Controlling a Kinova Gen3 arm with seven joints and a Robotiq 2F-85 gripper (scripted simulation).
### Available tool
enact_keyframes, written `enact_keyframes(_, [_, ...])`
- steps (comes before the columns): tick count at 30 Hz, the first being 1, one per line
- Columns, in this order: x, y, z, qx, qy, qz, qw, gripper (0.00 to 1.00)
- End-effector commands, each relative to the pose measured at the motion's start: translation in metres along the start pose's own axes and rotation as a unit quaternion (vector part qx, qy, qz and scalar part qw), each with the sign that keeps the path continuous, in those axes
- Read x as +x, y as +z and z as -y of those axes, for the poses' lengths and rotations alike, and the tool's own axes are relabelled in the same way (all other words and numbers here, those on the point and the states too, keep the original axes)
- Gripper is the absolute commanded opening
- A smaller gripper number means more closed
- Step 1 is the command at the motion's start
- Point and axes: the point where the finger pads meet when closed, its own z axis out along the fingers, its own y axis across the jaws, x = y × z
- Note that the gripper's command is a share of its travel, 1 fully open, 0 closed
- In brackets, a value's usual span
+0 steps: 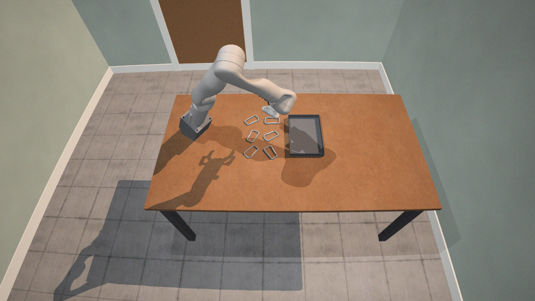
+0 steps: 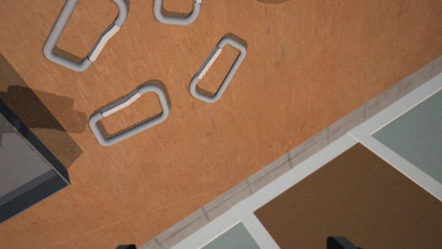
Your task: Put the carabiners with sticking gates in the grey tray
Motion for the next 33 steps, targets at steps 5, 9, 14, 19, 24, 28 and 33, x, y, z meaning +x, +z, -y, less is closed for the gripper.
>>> enact_keyframes(5, [-0.0002, 0.0012, 0.0015, 0.115, 0.067, -0.093, 0.987, 1.00])
enact_keyframes(9, [-0.0002, 0.0012, 0.0015, 0.117, 0.068, -0.094, 0.986, 1.00])
enact_keyframes(14, [-0.0002, 0.0012, 0.0015, 0.117, 0.068, -0.094, 0.986, 1.00])
enact_keyframes(19, [0.0029, 0.0025, 0.0033, 0.212, 0.124, -0.170, 0.954, 1.00])
enact_keyframes(24, [0.0029, 0.0025, 0.0033, 0.229, 0.134, -0.185, 0.946, 1.00])
enact_keyframes(28, [0.0029, 0.0025, 0.0033, 0.229, 0.134, -0.185, 0.946, 1.00])
enact_keyframes(33, [0.0029, 0.0025, 0.0033, 0.229, 0.134, -0.185, 0.946, 1.00])
